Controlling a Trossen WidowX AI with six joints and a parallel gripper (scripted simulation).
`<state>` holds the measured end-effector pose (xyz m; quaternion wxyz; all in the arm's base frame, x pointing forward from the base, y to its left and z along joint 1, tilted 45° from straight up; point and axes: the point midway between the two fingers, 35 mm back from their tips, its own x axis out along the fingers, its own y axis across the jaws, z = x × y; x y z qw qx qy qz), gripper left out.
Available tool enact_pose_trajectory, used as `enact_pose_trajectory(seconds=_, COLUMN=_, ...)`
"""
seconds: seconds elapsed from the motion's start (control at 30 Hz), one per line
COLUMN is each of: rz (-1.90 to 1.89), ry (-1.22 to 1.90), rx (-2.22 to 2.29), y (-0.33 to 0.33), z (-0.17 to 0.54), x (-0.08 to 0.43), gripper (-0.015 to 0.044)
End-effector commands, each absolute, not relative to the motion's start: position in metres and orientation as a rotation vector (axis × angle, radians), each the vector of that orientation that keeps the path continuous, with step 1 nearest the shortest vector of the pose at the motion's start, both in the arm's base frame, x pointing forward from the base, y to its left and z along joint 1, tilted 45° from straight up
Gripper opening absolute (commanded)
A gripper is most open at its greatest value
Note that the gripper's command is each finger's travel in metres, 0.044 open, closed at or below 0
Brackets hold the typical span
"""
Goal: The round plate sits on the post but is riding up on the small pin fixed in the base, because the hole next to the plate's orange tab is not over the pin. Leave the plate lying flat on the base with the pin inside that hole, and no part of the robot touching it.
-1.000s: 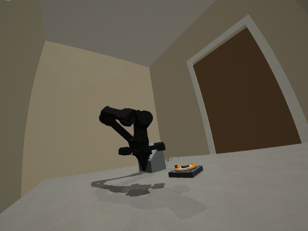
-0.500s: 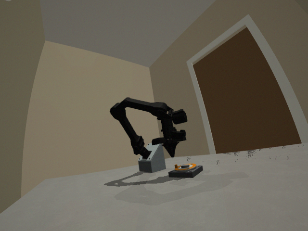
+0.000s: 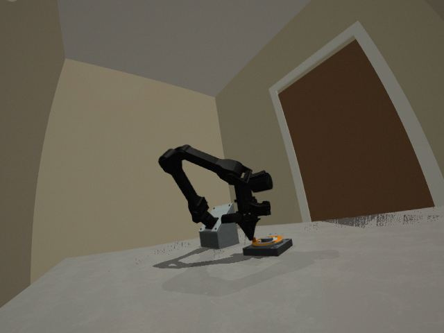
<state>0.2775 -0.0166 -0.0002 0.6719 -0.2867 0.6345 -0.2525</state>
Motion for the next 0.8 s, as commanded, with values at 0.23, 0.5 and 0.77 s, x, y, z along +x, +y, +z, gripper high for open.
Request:
enact_pose_trajectory(seconds=0.23, rz=-0.564, ry=1.428, rx=-0.656, y=-0.009, z=-0.011, x=0.267, gripper=0.0)
enact_pose_trajectory(seconds=0.5, rz=-0.563, ry=1.428, rx=-0.656, y=-0.004, z=-0.018, x=0.263, gripper=0.0)
enact_pose_trajectory(seconds=0.77, rz=-0.563, ry=1.428, rx=-0.655, y=0.002, z=-0.025, x=0.261, gripper=0.0)
